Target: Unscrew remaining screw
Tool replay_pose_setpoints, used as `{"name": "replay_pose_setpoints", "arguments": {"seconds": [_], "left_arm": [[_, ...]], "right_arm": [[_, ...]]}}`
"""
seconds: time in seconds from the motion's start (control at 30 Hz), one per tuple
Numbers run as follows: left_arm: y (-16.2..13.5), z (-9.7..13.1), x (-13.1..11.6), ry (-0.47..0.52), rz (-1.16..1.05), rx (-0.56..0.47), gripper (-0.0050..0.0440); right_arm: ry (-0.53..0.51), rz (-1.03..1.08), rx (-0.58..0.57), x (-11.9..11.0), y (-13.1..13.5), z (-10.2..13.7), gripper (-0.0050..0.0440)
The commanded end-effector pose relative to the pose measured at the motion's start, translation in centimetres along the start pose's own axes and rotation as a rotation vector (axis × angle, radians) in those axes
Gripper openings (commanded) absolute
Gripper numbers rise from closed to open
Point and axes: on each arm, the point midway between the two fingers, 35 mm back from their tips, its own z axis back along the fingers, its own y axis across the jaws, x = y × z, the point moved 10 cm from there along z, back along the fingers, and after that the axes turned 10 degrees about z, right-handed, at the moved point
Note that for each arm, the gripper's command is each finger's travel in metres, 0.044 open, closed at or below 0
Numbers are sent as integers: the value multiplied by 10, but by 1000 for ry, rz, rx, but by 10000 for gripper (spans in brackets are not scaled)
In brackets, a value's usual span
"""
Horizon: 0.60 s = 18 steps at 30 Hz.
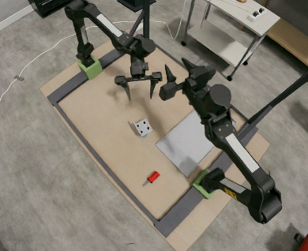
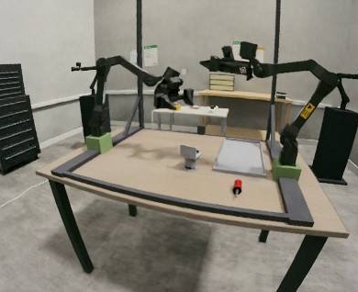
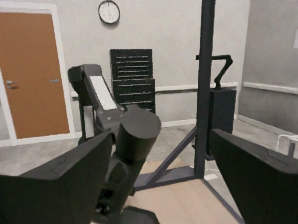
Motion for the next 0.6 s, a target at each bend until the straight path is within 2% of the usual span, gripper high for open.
{"name": "replay_pose_setpoints", "arguments": {"seconds": [0.0, 0.07, 0.47, 0.57], "left_arm": [[-1, 1, 9, -29, -6, -8, 300], [-1, 1, 9, -29, -6, -8, 300], [-1, 1, 9, -29, -6, -8, 300], [-1, 1, 9, -29, -6, -8, 300]], "right_arm": [[-21, -24, 50, 18, -11, 10, 400], [-21, -24, 50, 18, -11, 10, 400], [-94, 22, 290, 47, -58, 45, 400], [-93, 23, 290, 47, -58, 45, 400]]}}
